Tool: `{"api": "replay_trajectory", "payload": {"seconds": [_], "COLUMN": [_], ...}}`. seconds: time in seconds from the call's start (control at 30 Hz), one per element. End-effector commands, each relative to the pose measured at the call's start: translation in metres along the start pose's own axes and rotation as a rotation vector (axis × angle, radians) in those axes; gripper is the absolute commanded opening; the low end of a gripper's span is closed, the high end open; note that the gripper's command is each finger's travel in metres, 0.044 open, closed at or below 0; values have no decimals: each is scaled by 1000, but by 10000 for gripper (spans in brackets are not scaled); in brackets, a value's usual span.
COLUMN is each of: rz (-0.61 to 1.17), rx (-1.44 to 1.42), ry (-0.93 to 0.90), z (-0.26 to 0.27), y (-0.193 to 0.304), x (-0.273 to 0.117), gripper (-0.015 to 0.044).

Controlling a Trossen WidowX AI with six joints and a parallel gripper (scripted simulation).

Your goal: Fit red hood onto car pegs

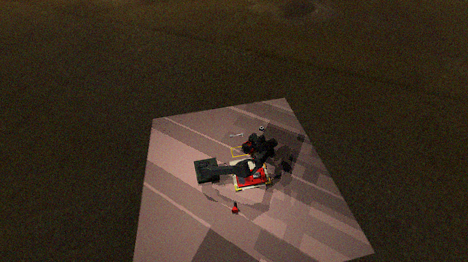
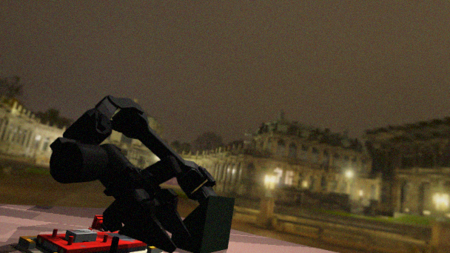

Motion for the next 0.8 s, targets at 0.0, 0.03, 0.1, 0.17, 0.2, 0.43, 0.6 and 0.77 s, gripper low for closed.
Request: {"api": "replay_trajectory", "payload": {"seconds": [0.0, 0.03, 0.1, 0.17, 0.2, 0.43, 0.6, 0.77], "rz": [-2, -2, -2, -2, -1, -1, -1, -1], "rx": [-4, -5, -5, -5, -5, -5, -5, -5], "ry": [1, 1, 2, 3, 3, 6, 7, 9], "z": [0, 0, -1, -1, -1, -2, -3, -3], "y": [2, 2, 3, 5, 5, 9, 12, 15], "x": [1, 2, 2, 3, 3, 5, 7, 8], "gripper": [440, 440, 440, 440, 440, 440, 440, 440]}}
Point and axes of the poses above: the point midway between the two fingers, 35 mm back from their tips, its own x axis out along the fingers, its own z axis across the jaws, y = z × x, the point moved 1 cm from there along -x, back along the fingers, and after that the axes turned 5 degrees about x, right-handed, at the moved point
